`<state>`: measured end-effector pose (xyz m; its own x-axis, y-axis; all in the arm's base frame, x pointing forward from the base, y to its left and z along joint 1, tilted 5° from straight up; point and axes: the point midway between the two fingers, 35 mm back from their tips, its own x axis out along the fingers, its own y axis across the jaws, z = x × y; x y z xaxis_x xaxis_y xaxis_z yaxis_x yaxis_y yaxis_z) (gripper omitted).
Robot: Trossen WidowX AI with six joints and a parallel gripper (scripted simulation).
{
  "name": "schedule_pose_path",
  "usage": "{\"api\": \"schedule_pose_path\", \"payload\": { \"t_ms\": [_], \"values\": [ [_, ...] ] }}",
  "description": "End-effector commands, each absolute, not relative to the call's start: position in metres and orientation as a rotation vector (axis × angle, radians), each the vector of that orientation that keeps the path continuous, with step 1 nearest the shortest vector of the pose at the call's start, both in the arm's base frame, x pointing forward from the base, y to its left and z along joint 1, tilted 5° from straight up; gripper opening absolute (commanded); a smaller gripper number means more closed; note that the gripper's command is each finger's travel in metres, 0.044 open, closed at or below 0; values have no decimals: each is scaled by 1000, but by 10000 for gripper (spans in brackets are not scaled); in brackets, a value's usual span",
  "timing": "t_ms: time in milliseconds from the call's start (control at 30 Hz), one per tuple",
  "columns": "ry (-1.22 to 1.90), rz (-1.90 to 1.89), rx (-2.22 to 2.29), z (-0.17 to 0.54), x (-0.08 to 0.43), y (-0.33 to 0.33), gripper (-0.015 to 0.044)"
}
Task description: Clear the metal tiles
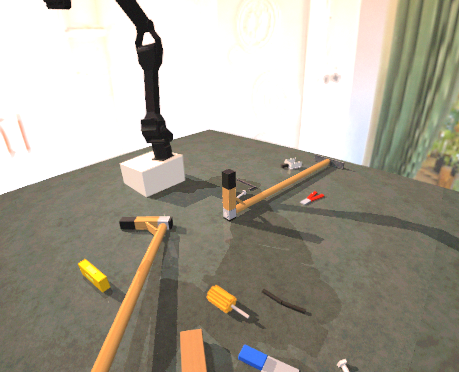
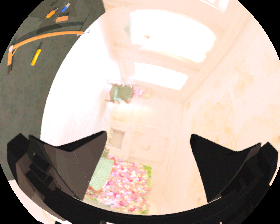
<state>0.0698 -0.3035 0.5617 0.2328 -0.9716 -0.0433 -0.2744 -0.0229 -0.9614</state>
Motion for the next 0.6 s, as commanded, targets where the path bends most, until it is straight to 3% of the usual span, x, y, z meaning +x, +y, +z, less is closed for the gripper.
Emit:
{"api": "schedule_pose_path", "payload": {
  "t_ms": [0, 567],
  "values": [
    [1145, -853, -1487, 558, 87, -294, 440],
    [892, -738, -1381, 537, 146, -265, 440]
  ]
}}
